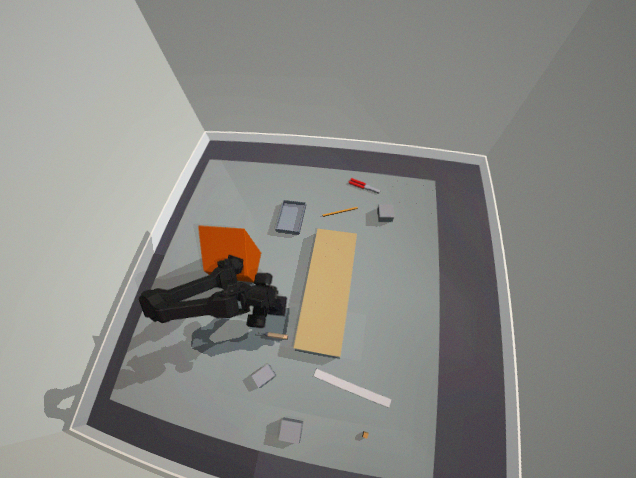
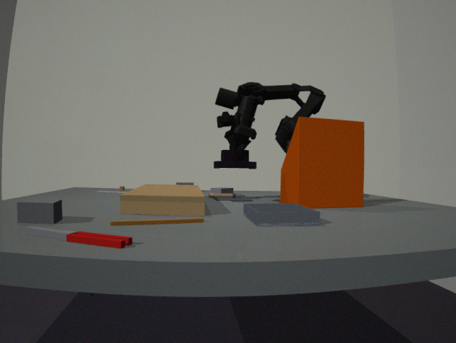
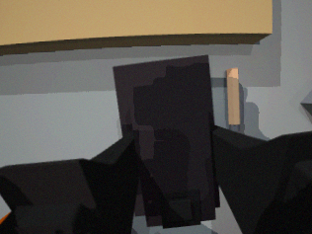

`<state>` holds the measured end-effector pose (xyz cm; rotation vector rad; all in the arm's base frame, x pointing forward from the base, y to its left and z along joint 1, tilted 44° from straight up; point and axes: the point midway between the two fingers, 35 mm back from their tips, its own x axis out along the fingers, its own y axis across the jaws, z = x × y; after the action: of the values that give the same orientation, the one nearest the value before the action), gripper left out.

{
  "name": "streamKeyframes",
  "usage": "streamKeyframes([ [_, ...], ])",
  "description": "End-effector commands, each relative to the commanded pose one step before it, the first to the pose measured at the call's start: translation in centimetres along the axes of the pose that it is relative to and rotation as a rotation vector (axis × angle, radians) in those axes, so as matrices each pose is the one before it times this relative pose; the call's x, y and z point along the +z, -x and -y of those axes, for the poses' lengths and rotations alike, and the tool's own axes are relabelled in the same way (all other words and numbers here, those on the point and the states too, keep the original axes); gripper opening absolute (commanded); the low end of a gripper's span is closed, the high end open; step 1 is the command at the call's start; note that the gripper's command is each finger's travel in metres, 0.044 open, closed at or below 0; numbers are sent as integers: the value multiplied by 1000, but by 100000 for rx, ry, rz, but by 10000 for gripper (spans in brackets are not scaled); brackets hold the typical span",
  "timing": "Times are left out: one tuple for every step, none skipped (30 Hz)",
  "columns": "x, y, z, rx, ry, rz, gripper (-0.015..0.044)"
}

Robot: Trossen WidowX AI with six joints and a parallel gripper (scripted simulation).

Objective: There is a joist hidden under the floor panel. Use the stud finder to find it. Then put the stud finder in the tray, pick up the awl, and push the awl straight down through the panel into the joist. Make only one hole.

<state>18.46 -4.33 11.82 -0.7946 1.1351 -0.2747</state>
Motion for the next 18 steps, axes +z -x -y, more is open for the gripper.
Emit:
streamKeyframes([
  [703,403,522,-645,-1159,520,0],
  [347,55,184,-10,-176,2,0],
  [398,57,208,-14,-200,4,0],
  [422,53,217,-17,-211,5,0],
  [428,46,218,-20,-213,7,0],
  [431,38,217,-23,-213,8,0],
  [433,30,215,-25,-212,9,0],
  [435,22,214,-28,-212,11,0],
  [437,15,212,-31,-212,12,0],
  [438,7,211,-34,-211,13,0],
  [440,-1,209,-37,-211,15,0],
  [441,-9,208,-40,-210,16,0],
  [442,-17,206,-42,-210,17,0],
  [443,-25,204,-45,-209,18,0],
  [444,-33,203,-48,-209,19,0],
  [445,-41,201,-51,-208,20,0],
  [445,-50,200,-54,-208,21,0],
  [446,-58,198,-57,-207,22,0],
])
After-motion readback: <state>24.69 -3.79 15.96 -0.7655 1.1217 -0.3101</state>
